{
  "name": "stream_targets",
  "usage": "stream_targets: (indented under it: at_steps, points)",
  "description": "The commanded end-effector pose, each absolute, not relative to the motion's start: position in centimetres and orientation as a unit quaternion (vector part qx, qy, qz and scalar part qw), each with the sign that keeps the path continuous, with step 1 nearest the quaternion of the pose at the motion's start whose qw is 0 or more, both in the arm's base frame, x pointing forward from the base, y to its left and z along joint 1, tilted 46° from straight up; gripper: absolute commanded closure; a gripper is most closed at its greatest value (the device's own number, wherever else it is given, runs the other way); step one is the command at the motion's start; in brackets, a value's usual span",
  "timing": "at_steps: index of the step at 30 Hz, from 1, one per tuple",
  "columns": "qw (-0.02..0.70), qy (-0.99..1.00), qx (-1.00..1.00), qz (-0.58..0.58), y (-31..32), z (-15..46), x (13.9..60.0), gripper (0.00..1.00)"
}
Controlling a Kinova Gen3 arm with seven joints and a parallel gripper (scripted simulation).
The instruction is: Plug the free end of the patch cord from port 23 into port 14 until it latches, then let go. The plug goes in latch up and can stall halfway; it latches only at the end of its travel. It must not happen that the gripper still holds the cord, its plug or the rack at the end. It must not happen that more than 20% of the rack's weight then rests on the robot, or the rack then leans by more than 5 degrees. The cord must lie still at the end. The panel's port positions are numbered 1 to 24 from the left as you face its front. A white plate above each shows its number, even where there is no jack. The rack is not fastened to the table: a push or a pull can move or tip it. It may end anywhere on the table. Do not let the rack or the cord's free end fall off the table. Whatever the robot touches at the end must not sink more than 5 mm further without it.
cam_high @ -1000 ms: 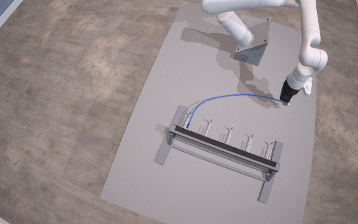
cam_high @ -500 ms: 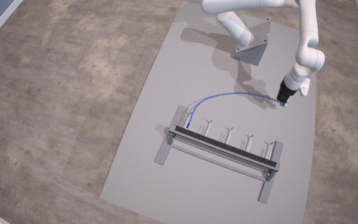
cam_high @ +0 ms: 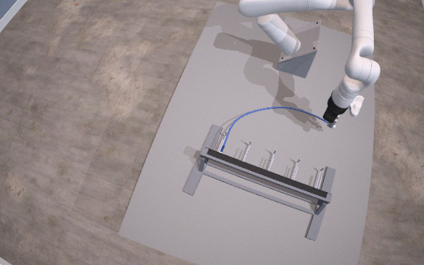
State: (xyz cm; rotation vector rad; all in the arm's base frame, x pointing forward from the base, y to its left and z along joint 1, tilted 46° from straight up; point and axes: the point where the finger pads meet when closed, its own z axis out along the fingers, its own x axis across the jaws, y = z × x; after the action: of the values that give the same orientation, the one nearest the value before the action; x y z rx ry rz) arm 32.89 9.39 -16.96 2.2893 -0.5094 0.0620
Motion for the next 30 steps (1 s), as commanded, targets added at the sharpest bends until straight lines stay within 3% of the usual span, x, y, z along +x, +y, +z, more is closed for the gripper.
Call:
stream_targets:
  at_steps: [1,30]
  points:
    - [0.387,-0.222,0.895,0.028,8.9,-16.3,33.1,1.00]
    - [0.379,-0.347,0.854,0.082,5.7,-12.5,36.4,1.00]
